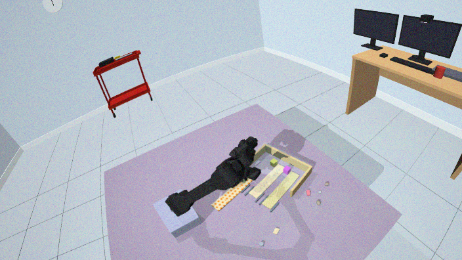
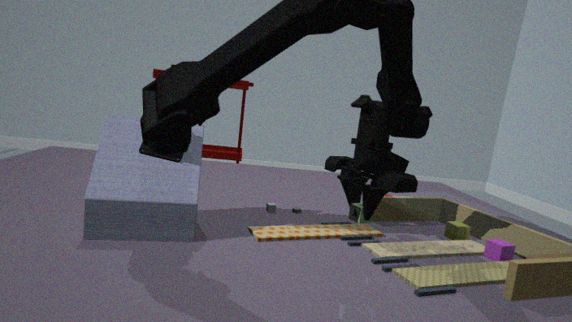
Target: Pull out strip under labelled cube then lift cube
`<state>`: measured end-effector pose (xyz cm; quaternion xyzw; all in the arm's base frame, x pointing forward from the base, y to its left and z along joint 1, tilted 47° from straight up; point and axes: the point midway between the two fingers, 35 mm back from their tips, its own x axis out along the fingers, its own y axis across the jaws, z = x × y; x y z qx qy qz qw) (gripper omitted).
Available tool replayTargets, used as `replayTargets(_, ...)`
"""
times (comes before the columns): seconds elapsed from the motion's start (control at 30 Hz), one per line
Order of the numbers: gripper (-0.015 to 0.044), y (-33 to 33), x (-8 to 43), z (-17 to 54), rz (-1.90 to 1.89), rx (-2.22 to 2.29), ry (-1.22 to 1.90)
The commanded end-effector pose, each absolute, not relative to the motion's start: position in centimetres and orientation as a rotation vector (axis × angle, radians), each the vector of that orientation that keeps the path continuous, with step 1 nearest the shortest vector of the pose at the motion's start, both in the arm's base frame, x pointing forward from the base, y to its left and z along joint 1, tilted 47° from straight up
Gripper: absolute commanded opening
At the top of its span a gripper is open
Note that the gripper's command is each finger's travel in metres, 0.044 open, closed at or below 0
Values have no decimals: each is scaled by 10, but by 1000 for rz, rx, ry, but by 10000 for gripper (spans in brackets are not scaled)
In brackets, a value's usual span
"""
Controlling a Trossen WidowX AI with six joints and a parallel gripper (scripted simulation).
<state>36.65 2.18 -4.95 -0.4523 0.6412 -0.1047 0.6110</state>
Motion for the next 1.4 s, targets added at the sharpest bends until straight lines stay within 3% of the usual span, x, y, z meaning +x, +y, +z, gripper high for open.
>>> replayTargets(0.0,0,29,346,-41,-237,-1042,1478)
replayTargets(0.53,0,29,305,-33,-237,-1047,1481)
replayTargets(1.37,0,55,299,-8,-235,-1046,1481)
